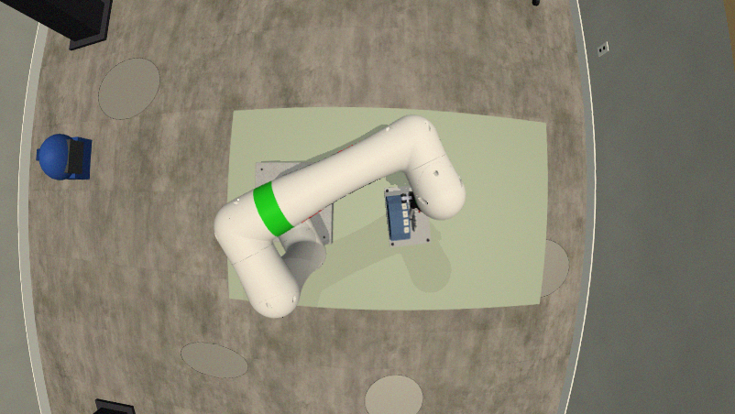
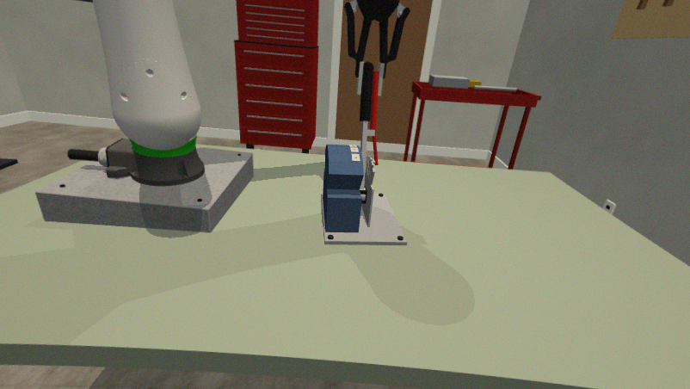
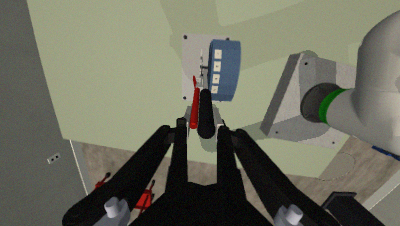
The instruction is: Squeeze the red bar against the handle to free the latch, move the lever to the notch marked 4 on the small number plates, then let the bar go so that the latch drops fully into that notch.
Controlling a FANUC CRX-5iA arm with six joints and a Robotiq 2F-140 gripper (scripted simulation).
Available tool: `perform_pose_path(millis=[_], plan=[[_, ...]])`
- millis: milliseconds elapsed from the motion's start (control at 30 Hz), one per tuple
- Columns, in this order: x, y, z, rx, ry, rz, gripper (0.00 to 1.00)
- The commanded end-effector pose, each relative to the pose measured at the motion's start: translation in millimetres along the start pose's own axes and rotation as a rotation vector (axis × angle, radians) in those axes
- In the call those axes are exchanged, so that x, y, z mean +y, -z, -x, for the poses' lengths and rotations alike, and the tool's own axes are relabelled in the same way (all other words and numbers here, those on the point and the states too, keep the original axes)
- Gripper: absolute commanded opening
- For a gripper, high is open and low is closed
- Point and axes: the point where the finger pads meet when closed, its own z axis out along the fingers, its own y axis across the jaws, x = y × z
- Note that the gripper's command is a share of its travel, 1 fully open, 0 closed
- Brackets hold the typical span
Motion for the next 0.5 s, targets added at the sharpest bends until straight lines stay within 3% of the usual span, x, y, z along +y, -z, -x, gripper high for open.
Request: perform_pose_path(millis=[0,467], plan=[[0,-3,11,0.0,0.0,0.0,0.0],[0,-9,28,0.0,0.0,0.0,0.0]])
